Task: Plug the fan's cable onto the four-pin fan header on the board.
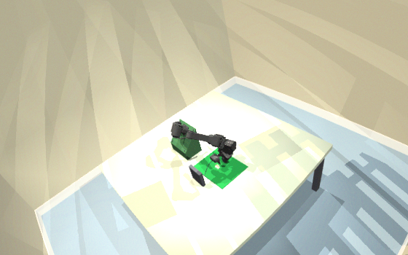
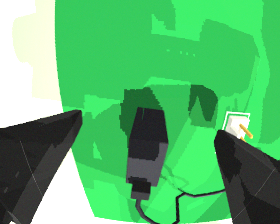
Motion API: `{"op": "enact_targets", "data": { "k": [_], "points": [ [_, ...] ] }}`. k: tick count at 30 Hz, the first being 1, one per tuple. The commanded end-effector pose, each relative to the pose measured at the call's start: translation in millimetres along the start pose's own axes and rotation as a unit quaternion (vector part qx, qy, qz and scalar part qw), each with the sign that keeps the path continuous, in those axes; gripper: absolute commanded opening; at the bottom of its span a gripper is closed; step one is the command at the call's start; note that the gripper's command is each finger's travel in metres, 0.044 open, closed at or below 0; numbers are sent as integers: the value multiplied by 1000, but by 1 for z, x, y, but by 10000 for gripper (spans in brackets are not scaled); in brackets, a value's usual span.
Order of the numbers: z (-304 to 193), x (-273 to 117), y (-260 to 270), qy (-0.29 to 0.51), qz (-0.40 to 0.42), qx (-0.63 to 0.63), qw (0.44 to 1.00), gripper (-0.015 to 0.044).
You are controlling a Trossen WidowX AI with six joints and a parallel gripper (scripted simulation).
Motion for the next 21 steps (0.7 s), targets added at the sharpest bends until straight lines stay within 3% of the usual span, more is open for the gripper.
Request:
{"op": "enact_targets", "data": {
  "k": [1, 17, 21],
  "points": [
    [-2, 3, 1, 0, -3, -5, 1000, 440],
    [0, 1, 0, 0, 0, 0, 1000, 20],
    [0, -2, 0, 0, 0, -1, 1000, 0]
  ]
}}
Point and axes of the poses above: the point midway between the two fingers, 35 mm back from their tips, its own x axis out along the fingers, its own y axis across the jaws, z = x × y, the point moved 3 cm from there along -x, back along the fingers, and after that the axes turned 14 degrees about x, right-handed, at the moved point
